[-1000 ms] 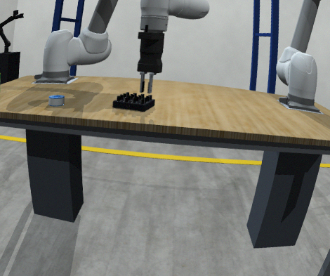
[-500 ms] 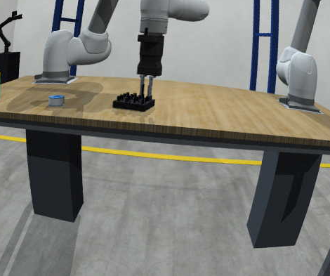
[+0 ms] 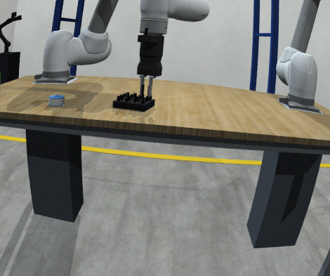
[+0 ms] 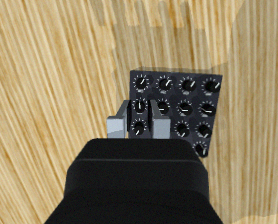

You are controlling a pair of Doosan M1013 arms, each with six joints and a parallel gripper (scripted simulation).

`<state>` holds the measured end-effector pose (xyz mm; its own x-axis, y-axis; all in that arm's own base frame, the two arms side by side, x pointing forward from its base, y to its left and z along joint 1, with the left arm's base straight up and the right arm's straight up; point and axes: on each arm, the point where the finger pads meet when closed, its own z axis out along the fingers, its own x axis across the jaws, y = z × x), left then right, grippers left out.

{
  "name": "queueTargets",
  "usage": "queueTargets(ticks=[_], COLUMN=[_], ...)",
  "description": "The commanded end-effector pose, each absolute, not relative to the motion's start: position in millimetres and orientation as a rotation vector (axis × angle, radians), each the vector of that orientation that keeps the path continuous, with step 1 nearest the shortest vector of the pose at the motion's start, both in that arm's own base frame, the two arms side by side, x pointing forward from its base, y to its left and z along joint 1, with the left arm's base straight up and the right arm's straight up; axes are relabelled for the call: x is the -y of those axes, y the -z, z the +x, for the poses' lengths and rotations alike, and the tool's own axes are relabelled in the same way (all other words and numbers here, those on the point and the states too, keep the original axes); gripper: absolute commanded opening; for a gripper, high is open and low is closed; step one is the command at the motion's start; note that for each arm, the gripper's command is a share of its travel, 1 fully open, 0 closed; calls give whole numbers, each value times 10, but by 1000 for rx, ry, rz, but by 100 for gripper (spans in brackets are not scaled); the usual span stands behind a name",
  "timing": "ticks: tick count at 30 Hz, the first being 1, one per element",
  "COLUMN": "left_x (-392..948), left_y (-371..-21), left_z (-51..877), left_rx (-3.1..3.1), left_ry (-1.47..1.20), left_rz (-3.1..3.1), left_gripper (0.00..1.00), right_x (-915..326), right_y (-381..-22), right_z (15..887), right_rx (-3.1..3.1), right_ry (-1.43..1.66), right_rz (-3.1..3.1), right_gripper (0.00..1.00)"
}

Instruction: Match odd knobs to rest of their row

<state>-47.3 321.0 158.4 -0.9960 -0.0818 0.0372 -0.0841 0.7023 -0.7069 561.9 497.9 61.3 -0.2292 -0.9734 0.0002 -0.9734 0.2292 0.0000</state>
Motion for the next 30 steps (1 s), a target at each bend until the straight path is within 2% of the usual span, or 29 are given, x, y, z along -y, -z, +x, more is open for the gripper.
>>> queueTargets(ticks=[1, 30], left_x=[-3213, -3213], left_y=[-1588, -1588], left_z=[-474, -474], left_rx=[2896, 2896], left_ry=[-1201, -1201], left_rz=[141, 141], left_gripper=[100, 100], right_x=[-4983, -4983], right_y=[-622, -482], right_z=[5621, 5621], right_rx=[2464, 2464], right_ry=[0, 0], right_rz=[1951, 1951], right_gripper=[46, 46])
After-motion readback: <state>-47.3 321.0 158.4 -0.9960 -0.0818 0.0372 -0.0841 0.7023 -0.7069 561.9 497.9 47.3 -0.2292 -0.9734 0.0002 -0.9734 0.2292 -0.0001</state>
